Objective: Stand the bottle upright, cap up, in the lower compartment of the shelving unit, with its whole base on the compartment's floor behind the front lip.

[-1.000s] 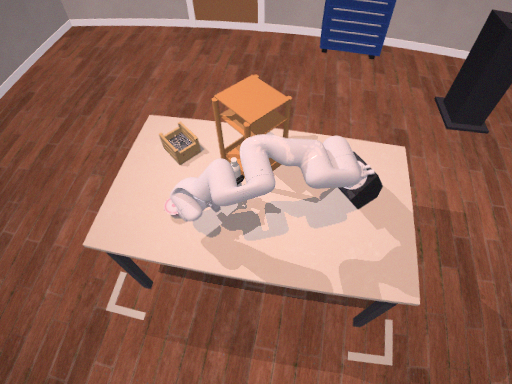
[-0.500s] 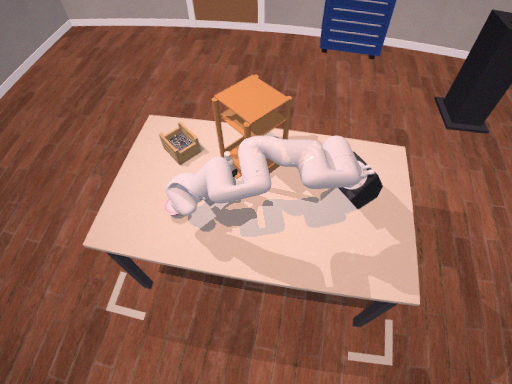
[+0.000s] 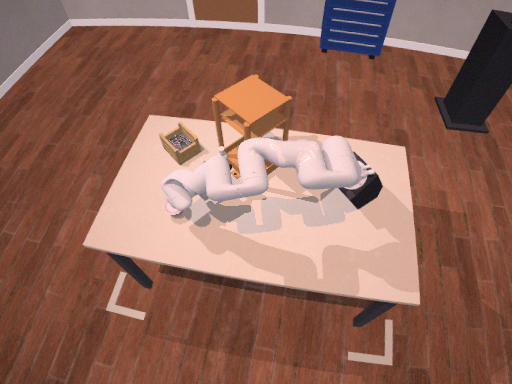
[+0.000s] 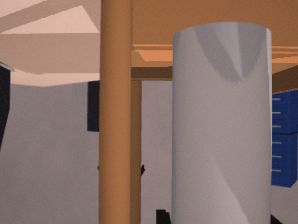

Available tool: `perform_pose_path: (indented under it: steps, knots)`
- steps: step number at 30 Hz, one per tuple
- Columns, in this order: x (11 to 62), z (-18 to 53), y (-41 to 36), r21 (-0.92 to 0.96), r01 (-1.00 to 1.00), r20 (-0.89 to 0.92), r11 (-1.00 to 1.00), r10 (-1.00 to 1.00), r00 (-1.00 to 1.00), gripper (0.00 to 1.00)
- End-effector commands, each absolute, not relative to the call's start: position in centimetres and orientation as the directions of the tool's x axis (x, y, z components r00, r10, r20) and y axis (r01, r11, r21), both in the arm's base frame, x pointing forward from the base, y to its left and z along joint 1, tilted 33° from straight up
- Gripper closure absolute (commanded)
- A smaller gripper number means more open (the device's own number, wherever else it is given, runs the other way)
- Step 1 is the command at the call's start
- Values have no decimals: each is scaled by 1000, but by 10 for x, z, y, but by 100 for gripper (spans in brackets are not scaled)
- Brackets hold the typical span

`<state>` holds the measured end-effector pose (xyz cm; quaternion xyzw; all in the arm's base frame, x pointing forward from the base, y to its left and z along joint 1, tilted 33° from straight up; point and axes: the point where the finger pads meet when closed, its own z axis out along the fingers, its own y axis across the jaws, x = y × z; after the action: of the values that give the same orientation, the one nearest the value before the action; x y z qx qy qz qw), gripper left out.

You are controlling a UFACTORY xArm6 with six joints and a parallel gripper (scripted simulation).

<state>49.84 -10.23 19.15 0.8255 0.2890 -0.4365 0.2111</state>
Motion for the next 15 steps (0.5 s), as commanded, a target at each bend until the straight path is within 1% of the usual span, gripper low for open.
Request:
perform_pose_path:
  steps: [1, 15]
  knots:
    - [507, 194, -112, 97, 659, -842, -746, 291, 454, 100]
    - [518, 196, -124, 97, 659, -842, -746, 291, 454, 100]
